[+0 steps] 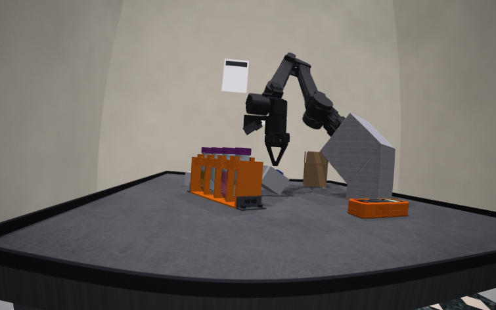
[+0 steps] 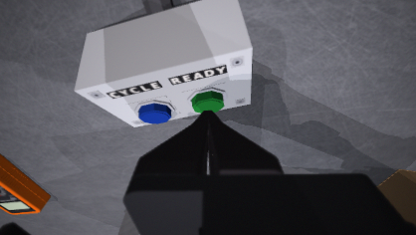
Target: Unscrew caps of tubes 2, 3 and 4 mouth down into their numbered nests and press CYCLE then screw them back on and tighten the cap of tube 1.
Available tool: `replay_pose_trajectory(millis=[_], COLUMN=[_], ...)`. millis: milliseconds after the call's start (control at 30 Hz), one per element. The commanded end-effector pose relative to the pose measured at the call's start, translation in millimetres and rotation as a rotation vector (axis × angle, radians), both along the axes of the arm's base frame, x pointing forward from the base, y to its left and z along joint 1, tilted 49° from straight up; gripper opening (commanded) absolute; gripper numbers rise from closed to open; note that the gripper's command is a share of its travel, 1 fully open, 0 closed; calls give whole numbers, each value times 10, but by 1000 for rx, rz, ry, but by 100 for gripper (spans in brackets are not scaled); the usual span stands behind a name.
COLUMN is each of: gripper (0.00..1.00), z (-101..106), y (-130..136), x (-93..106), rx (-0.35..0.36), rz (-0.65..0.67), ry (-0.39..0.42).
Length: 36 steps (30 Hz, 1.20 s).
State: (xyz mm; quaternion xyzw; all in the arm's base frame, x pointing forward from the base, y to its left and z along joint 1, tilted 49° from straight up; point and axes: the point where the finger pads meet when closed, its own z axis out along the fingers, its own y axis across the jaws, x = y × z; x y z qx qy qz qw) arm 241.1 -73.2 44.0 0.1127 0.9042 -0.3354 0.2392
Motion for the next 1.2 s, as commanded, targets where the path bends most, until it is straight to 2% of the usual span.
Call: replay_pose_trajectory(millis=[0,100,1167], gripper=[0,0,0], z=[-54,-13,-20], y=[-32,9,-38], x=[6,36,-8], rx=[-12,-10,-10], rz=[25,40,27], ry=[24,4,8])
